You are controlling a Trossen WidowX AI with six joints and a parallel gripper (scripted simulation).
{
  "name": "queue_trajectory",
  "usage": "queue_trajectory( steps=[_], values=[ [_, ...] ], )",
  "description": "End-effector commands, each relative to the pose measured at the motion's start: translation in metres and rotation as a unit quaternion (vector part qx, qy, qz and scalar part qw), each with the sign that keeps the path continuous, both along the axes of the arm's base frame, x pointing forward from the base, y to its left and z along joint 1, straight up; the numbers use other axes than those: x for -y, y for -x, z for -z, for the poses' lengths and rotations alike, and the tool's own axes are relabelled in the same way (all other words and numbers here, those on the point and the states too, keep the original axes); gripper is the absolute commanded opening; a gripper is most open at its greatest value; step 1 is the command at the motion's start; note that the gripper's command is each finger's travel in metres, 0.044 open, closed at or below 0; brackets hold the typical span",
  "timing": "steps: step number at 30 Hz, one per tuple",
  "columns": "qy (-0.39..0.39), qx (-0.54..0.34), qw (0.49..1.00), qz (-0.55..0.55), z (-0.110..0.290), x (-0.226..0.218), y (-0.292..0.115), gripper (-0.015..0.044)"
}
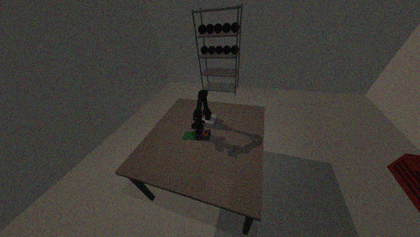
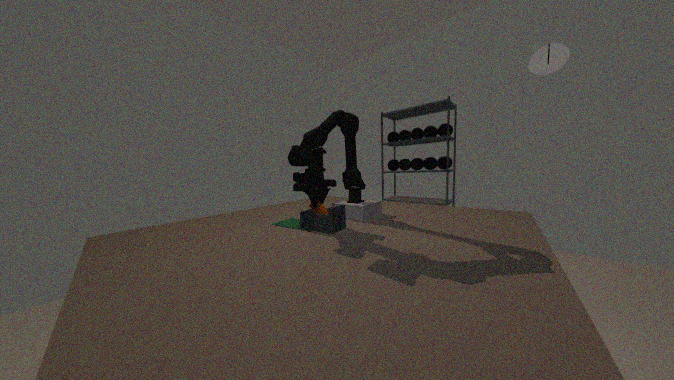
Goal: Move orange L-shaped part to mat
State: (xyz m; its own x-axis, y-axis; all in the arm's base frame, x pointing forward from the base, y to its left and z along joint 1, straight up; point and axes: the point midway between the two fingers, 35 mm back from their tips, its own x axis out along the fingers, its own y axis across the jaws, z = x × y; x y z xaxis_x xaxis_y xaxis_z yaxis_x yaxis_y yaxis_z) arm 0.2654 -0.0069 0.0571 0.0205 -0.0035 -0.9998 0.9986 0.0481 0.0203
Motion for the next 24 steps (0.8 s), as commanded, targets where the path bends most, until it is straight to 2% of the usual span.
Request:
queue_trajectory(
  steps=[1,24],
  values=[
    [0.001,0.004,1.000,0.001,-0.007,0.000,-0.001,0.0000],
    [0.001,0.002,1.000,0.001,-0.043,0.000,0.001,0.0000]
  ],
)
